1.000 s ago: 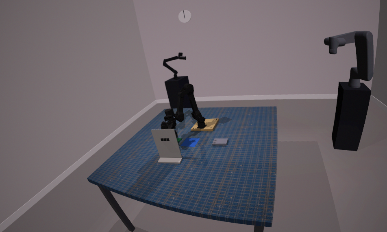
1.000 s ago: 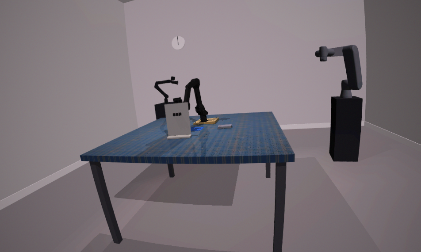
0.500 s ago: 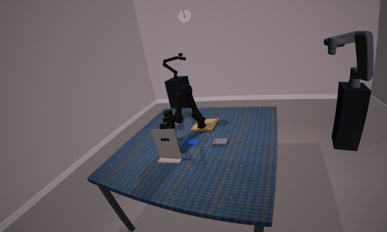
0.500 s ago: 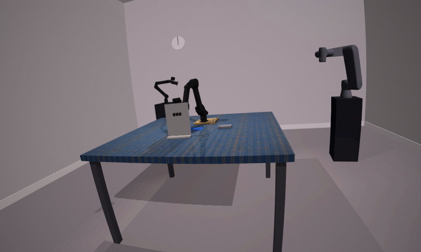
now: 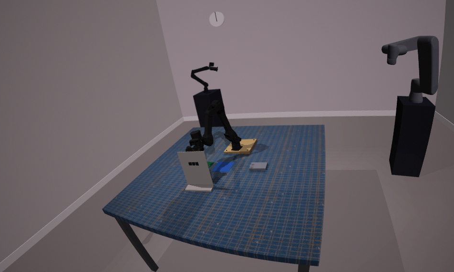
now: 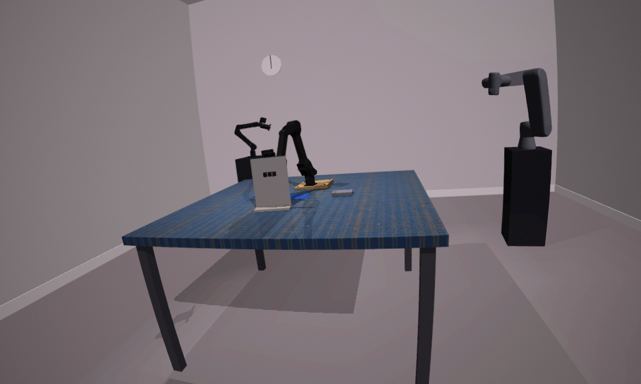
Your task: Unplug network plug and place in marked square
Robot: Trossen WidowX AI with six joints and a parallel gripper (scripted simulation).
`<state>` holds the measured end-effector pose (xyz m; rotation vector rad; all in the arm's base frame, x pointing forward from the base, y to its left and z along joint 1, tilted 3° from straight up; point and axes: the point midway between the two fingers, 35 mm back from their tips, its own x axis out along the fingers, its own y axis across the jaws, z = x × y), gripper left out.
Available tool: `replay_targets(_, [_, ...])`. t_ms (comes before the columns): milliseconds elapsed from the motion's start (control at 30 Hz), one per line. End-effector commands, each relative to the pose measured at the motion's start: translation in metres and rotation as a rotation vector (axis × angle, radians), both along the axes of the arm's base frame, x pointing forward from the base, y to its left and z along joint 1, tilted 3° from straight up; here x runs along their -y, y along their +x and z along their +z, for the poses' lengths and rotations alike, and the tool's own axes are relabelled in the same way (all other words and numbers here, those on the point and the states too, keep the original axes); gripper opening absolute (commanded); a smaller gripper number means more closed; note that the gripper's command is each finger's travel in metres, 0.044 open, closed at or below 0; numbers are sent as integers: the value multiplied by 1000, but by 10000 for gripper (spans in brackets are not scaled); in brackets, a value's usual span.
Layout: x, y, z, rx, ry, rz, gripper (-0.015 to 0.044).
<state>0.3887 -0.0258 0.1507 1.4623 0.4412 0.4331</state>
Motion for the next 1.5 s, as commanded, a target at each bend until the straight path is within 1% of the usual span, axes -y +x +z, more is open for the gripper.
replay_targets(0, [-1,8,0,-4,5,-5,156])
replay_targets(400, [-8,24,-1,-2,6,-5,156])
replay_targets(467, [-8,24,-1,-2,6,-5,104])
replay_targets(967, [-8,24,-1,-2,6,-5,4])
replay_targets(1467, [-6,17,-1,-3,6,-5,0])
